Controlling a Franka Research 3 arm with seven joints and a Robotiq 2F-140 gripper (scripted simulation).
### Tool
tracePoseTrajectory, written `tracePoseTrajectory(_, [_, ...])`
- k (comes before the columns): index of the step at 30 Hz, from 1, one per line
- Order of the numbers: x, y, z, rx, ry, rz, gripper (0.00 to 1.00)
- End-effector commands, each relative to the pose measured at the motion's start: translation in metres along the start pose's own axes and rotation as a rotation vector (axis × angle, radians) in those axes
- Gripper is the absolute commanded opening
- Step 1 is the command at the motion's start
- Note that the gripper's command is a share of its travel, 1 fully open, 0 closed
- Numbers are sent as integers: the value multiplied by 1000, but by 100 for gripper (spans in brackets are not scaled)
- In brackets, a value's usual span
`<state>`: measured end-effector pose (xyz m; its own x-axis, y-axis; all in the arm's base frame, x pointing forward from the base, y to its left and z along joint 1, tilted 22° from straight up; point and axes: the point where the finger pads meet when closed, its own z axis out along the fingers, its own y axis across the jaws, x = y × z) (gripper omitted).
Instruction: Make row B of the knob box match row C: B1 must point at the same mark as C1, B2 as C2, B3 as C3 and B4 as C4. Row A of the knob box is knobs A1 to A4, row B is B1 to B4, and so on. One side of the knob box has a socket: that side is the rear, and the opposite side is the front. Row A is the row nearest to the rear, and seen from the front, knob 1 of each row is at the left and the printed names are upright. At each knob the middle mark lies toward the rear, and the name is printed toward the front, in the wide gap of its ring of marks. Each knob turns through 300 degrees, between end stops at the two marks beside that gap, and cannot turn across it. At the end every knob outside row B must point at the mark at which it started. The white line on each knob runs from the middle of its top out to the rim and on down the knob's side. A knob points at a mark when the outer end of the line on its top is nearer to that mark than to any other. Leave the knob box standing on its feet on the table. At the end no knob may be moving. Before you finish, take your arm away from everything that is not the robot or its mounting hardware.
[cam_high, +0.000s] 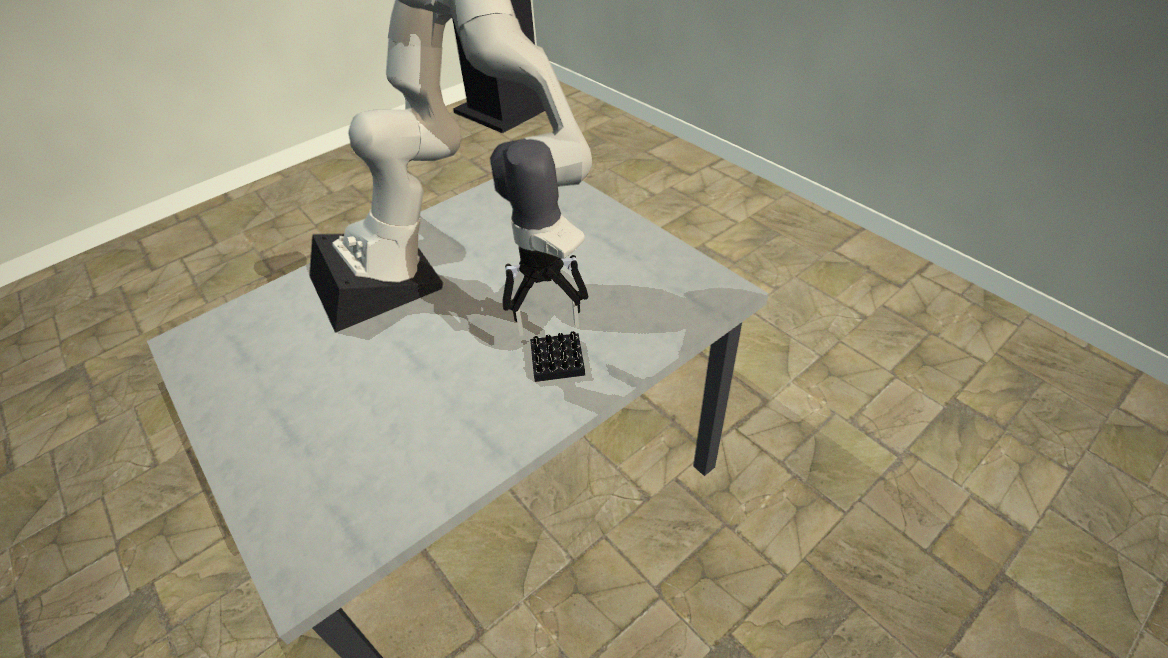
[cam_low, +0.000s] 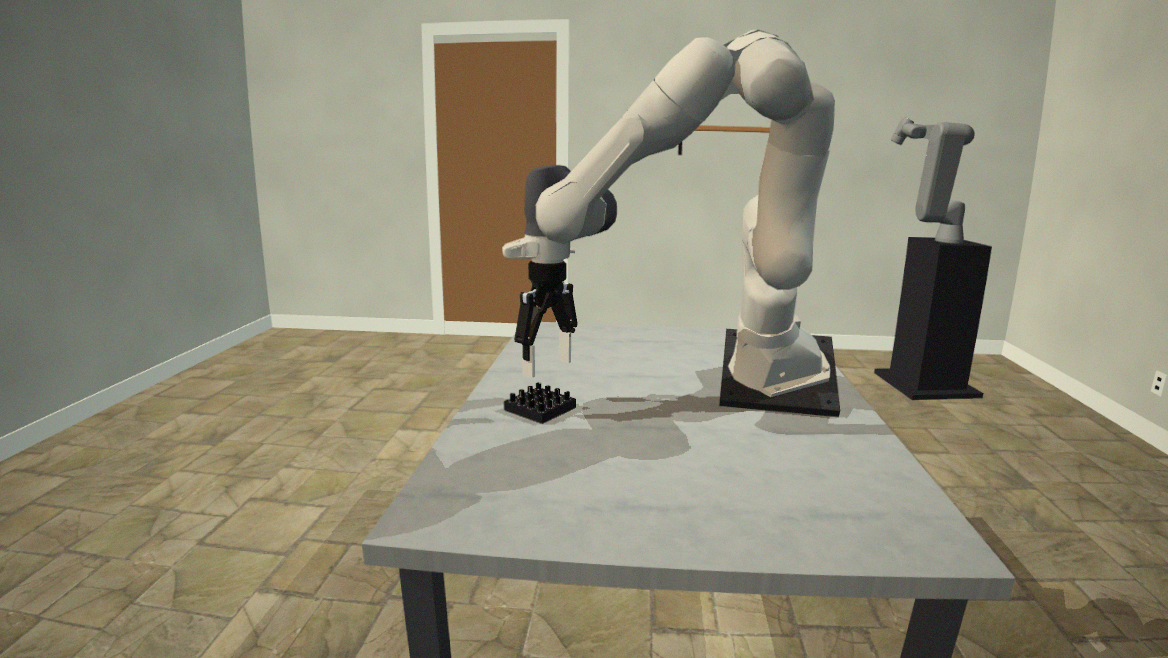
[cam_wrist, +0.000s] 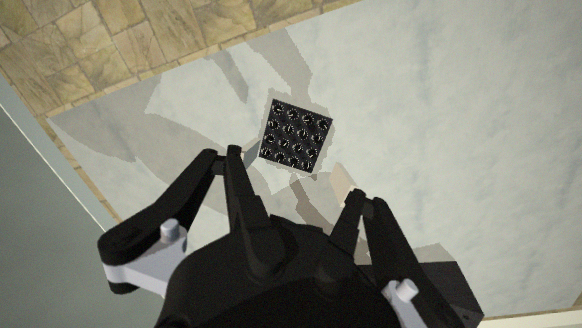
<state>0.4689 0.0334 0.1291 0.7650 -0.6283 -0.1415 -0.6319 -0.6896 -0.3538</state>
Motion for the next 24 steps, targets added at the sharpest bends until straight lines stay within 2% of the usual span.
tracePoseTrajectory(1, [-1, 1, -15, -3, -7, 12, 100])
tracePoseTrajectory(4, [-1, 1, -32, -3, -7, 12, 100])
tracePoseTrajectory(6, [-1, 1, -32, -3, -7, 12, 100])
tracePoseTrajectory(15, [0, 1, -80, -3, -7, 12, 100])
tracePoseTrajectory(24, [0, 1, -87, -3, -7, 12, 100])
